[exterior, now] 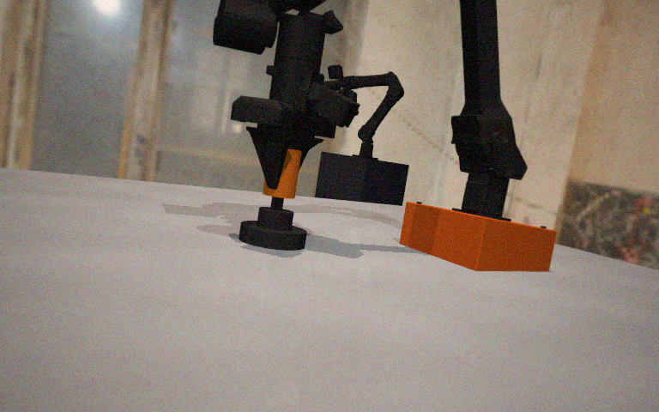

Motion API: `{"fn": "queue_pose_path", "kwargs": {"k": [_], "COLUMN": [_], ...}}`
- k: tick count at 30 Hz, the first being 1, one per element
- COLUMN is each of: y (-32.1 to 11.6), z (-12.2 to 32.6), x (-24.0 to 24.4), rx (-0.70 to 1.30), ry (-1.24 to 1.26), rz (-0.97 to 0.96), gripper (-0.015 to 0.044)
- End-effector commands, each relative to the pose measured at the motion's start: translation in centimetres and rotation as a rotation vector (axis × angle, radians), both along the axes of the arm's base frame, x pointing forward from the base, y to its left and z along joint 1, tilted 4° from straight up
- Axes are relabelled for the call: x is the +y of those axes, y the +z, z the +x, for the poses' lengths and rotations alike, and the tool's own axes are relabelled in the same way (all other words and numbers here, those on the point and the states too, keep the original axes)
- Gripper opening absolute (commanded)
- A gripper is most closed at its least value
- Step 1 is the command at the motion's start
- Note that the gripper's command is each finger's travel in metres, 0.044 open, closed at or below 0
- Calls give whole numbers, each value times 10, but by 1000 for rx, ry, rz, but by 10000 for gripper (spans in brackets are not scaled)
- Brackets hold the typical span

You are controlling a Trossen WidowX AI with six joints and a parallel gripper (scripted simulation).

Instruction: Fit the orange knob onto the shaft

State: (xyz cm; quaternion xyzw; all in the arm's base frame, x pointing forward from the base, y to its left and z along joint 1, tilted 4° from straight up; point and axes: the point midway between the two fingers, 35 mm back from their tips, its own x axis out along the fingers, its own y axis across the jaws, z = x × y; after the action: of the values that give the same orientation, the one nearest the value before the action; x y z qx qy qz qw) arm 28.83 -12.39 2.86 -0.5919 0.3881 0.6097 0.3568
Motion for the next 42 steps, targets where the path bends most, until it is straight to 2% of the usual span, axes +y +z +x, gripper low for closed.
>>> {"fn": "queue_pose_path", "kwargs": {"k": [1,15,22,42], "y": [-1,5,4,0], "z": [1,2,4,0], "x": [-1,-1,-1,-1], "rx": [-1,-1,4,5], "ry": [4,13,213,213], "rz": [-2,-1,7,8], "gripper": [0,0,0,0]}}
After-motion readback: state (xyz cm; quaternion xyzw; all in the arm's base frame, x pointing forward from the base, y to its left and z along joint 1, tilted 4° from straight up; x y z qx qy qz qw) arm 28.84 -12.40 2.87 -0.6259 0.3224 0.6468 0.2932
